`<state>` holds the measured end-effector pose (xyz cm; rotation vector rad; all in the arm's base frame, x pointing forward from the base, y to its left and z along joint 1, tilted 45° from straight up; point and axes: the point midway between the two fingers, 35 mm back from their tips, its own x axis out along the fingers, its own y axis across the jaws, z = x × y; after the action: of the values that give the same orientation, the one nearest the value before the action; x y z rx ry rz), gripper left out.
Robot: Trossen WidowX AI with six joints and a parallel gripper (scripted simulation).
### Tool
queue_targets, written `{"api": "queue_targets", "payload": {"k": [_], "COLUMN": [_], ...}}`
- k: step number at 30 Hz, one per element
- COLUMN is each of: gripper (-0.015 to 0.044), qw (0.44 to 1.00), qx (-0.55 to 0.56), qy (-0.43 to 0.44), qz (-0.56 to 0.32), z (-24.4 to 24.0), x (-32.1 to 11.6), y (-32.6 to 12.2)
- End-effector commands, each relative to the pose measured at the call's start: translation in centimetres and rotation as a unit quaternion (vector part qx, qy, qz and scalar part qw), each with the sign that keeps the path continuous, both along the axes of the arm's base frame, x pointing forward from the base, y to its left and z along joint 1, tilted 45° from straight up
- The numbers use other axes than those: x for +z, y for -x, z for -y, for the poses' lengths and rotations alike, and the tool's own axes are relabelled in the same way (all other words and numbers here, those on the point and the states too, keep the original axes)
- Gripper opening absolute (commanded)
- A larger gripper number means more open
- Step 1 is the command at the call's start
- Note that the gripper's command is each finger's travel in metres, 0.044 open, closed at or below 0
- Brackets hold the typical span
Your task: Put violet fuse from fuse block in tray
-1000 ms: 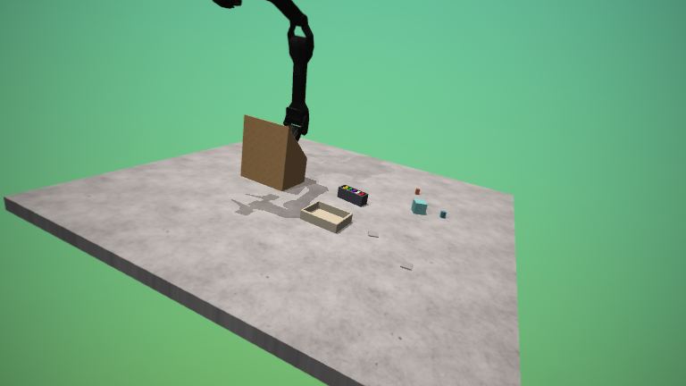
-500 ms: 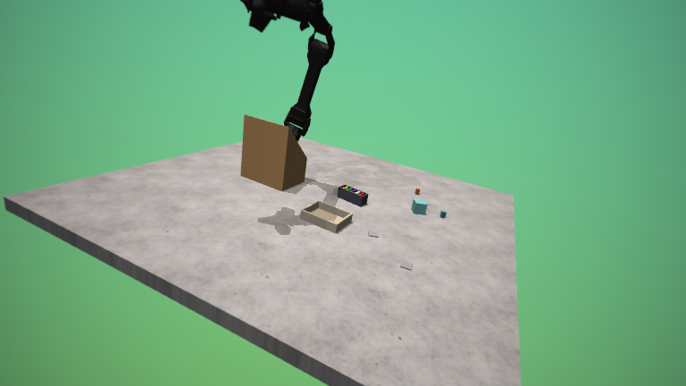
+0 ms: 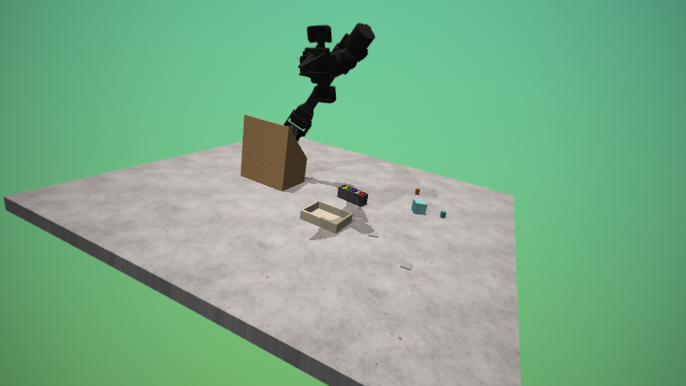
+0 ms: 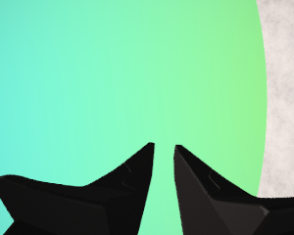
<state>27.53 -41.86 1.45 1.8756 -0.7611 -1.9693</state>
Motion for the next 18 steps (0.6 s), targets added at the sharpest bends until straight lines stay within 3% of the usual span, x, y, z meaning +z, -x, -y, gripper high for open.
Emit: {"api": "queue_targets", "payload": {"k": [1, 9, 18], "gripper": [0.0064, 0.0064, 0.0064], "qw": [0.99, 0.912, 0.745], "qx": [0.121, 0.351, 0.567], "qy": [-0.074, -0.212, -0.35], "qz": [0.002, 0.011, 0.034], "z": [-5.9, -19.3, -34.6], "x": [-1.4, -3.3, -3.8], "y": [-3.6, -7.9, -7.3]}}
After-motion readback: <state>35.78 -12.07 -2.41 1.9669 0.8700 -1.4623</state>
